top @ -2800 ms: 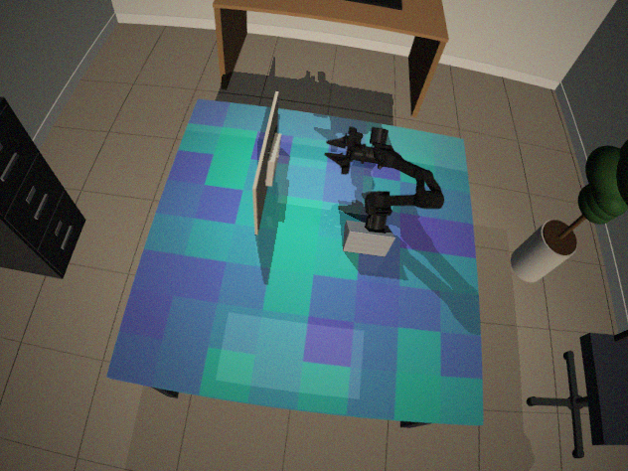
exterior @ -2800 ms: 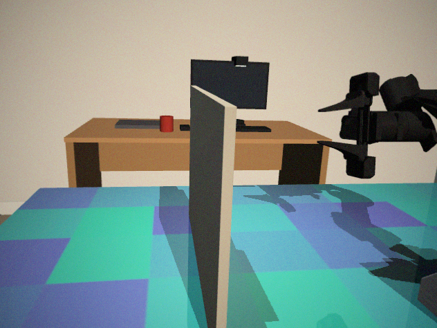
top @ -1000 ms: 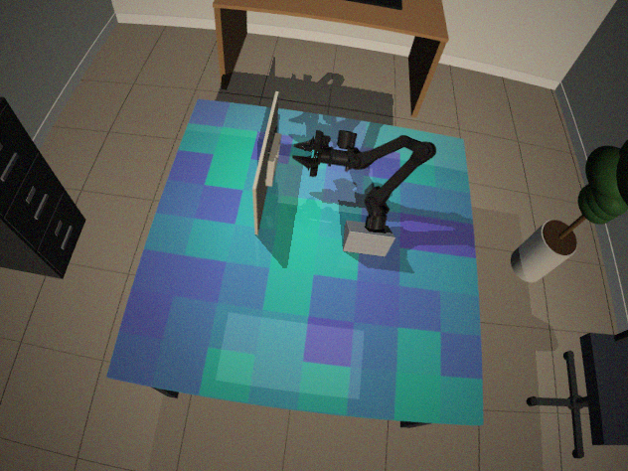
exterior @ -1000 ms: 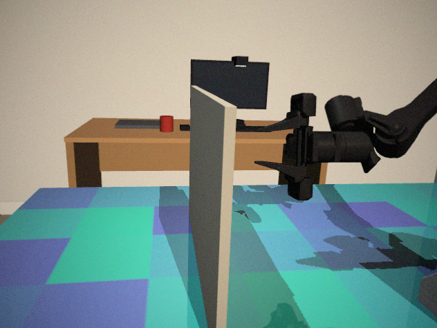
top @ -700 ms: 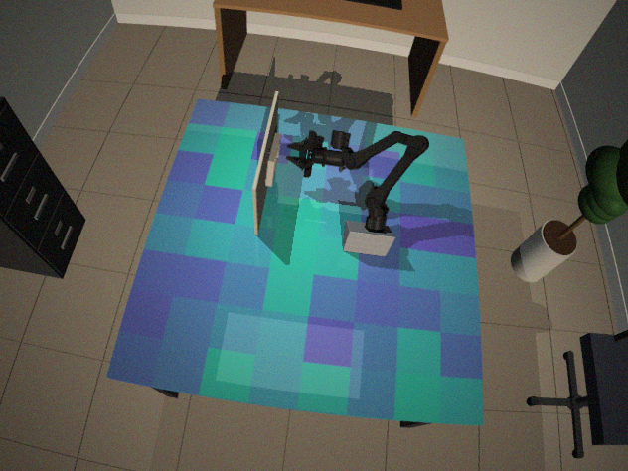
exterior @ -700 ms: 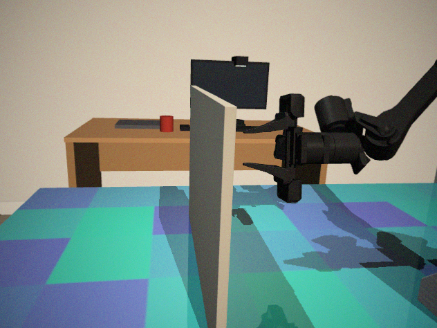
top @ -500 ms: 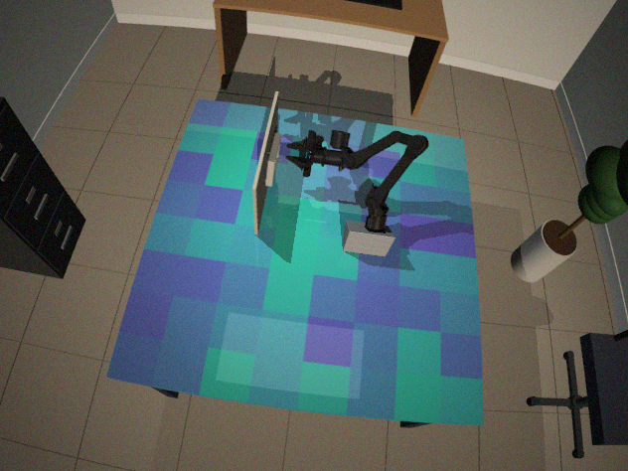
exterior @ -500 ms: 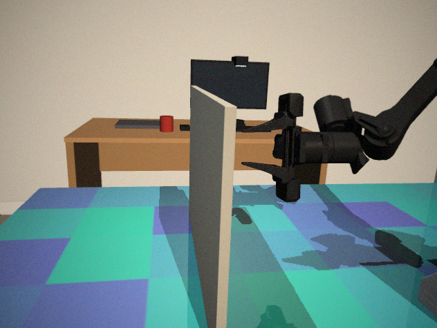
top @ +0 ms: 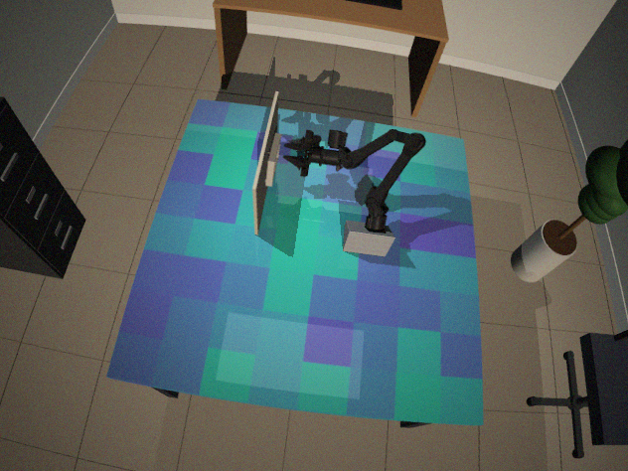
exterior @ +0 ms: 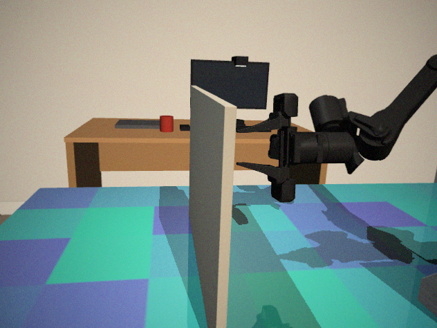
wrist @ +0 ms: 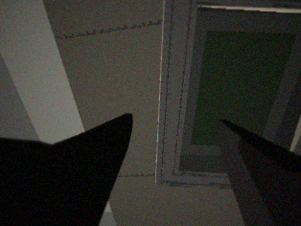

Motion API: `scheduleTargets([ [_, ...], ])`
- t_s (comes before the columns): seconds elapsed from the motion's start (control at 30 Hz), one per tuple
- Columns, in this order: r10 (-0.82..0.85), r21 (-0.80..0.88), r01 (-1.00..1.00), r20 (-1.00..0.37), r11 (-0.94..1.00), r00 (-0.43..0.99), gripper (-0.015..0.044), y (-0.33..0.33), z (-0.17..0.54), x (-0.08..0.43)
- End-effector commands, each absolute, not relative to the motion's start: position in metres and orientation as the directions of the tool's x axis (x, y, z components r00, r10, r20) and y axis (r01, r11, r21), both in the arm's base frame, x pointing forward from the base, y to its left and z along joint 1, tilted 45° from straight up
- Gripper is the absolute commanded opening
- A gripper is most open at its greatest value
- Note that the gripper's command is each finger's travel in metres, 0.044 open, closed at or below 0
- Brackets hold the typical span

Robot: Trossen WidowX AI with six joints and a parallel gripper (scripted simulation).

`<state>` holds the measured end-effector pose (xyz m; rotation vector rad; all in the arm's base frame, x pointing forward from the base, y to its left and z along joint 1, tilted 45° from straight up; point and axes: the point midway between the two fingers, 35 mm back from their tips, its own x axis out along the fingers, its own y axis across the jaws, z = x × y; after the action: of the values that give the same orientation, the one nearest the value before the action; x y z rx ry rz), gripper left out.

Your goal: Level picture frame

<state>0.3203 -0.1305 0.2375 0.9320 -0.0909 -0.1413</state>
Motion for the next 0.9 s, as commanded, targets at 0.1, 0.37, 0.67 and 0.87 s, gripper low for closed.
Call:
scheduleTargets([
  [0.1, -0.162, 0.802, 0.08, 0.021, 0.593, 0.987, 0.026, -0.134, 0.24, 0.334],
  [0.37, -0.162, 0.802, 0.079, 0.022, 0.592, 0.987, 0.026, -0.135, 0.24, 0.347],
  [0.67, -0.162, 0.802, 0.079, 0.022, 0.592, 0.987, 0.026, -0.136, 0.24, 0.352],
  [0.87, -0.162, 0.802, 0.079, 0.022, 0.592, 0.987, 0.026, -0.136, 0.24, 0.352],
])
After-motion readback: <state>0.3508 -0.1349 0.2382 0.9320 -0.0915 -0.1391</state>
